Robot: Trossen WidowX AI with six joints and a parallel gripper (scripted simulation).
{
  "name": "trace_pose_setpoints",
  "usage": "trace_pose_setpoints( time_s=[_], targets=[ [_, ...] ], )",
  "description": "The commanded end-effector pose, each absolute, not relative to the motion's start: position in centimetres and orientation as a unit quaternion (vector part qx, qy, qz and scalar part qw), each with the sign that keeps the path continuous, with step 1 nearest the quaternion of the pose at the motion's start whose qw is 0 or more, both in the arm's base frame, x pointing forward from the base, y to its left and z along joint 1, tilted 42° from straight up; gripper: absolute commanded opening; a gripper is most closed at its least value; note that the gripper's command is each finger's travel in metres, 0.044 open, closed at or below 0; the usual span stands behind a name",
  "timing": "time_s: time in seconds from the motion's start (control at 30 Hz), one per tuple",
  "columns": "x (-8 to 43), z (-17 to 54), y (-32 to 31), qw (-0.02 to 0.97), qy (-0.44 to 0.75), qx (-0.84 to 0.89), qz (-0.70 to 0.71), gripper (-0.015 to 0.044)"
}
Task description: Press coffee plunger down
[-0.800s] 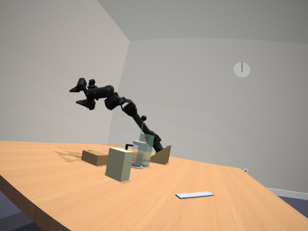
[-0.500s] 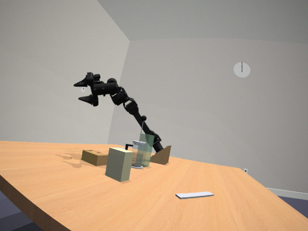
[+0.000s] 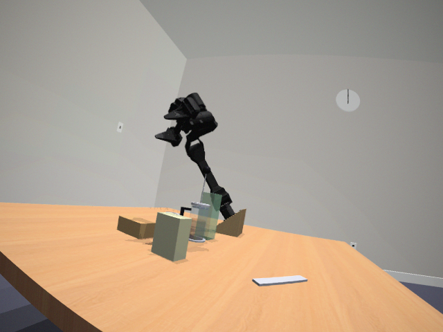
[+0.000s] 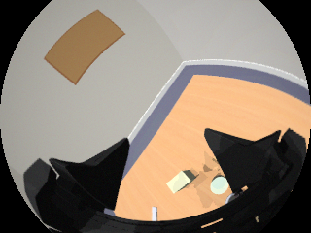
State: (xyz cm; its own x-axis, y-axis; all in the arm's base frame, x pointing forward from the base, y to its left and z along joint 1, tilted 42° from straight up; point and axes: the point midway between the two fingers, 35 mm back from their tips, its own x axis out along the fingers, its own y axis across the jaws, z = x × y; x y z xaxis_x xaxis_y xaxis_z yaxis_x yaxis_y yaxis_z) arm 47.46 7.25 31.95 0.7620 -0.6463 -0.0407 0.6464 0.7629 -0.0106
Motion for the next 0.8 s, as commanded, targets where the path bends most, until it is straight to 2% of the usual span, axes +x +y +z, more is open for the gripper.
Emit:
trace_pose_setpoints(
  time_s=[0.0, 0.4, 0.77],
  targets=[
    [43.2, 28.0, 11.6, 0.945, 0.097, -0.033, -0.311, 0.0440],
    [32.1, 23.3, 15.9, 0.935, 0.188, -0.166, -0.252, 0.0440],
    [22.9, 24.2, 14.9, 0.909, 0.173, -0.329, -0.191, 0.0440]
  ],
)
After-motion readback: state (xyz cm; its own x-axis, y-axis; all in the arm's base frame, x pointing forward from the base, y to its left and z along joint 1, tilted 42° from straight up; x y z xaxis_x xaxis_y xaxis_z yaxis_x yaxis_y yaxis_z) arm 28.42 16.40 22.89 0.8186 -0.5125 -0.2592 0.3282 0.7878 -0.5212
